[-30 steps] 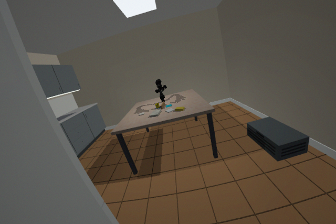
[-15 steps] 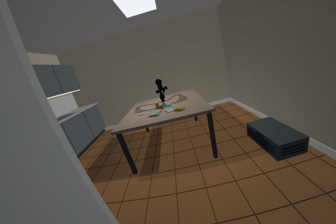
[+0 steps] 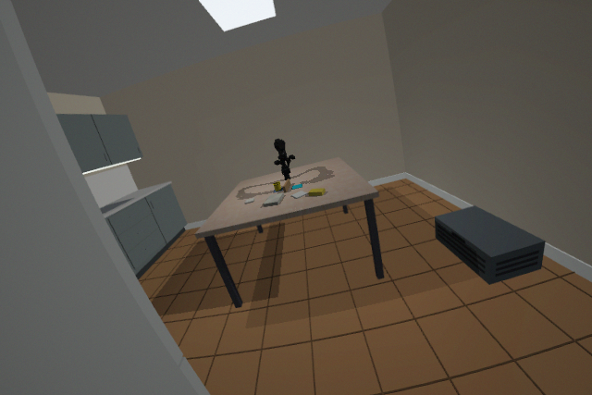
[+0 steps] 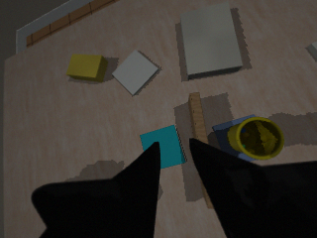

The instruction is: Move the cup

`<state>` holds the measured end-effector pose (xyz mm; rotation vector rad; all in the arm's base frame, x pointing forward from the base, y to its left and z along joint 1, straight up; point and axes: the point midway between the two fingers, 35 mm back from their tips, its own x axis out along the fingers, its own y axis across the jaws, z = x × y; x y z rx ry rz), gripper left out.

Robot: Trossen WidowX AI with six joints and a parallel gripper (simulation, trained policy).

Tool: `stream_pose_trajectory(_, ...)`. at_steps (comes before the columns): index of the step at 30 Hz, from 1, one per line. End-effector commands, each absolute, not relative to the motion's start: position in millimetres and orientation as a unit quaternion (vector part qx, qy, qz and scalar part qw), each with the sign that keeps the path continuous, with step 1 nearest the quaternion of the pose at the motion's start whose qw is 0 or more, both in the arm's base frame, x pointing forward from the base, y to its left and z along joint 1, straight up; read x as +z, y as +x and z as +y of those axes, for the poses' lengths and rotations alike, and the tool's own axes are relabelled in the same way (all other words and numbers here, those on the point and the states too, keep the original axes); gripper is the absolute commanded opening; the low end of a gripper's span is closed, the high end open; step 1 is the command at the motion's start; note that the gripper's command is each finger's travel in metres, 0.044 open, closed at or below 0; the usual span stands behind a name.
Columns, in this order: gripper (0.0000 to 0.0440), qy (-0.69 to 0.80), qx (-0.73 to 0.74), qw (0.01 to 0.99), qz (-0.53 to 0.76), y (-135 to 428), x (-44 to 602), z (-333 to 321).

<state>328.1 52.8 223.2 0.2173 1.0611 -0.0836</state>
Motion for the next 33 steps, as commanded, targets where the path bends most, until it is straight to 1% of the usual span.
stream_pose_trajectory(1, 0.0135, 0.094, -0.046, 0.848, 0.519, 328.4, 222.2, 48.5)
stream_pose_trajectory(15, 0.0119, 0.049, -0.061, 0.795, 0.601, 323.7, 200.0, 27.6)
stream_pose_trajectory(33, 0.0126, 0.002, -0.065, 0.731, 0.680, 316.1, 164.6, -9.0)
